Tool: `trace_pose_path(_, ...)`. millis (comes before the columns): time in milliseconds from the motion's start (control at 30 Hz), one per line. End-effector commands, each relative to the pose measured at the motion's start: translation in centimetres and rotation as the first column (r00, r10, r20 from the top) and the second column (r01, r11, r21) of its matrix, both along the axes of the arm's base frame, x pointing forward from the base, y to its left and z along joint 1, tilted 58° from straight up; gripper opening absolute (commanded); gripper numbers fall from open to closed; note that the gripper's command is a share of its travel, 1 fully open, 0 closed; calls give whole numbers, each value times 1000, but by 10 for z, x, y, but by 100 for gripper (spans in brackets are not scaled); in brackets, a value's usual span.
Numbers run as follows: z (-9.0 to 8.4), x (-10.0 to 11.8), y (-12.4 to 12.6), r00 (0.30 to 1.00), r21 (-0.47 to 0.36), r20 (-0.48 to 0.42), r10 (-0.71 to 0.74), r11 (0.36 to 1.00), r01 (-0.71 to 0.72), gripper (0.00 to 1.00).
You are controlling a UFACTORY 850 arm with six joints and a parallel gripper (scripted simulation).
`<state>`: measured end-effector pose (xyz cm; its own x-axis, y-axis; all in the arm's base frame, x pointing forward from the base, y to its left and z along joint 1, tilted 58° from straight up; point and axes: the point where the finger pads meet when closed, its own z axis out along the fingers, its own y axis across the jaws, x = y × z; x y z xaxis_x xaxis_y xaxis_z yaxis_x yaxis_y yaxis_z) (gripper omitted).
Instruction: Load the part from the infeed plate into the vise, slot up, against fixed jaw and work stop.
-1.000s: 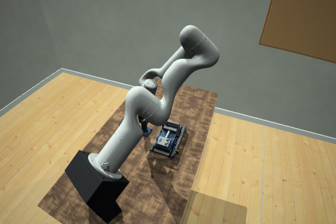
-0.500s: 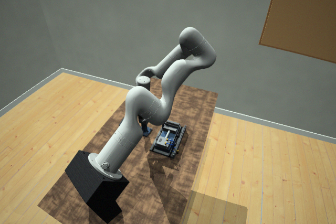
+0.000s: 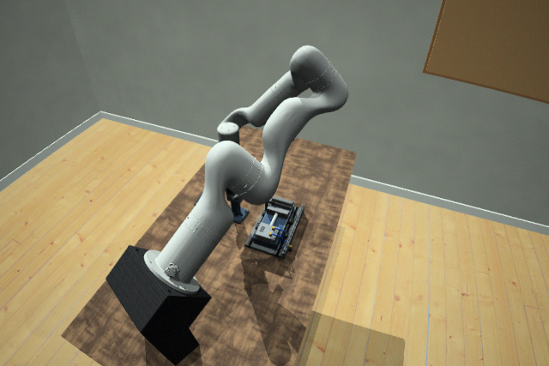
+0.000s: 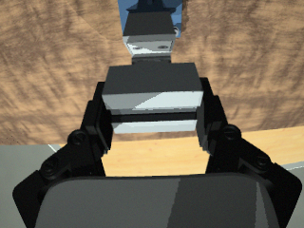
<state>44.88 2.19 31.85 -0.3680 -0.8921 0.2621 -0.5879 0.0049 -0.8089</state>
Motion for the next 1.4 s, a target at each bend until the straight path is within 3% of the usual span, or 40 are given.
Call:
trace_pose_path(0, 0, 0, 0, 1000, -5, 0, -7, 1000, 7, 0)
trace_pose_path(1367, 6, -8, 6, 1000, -7, 0, -10, 1000, 10, 0)
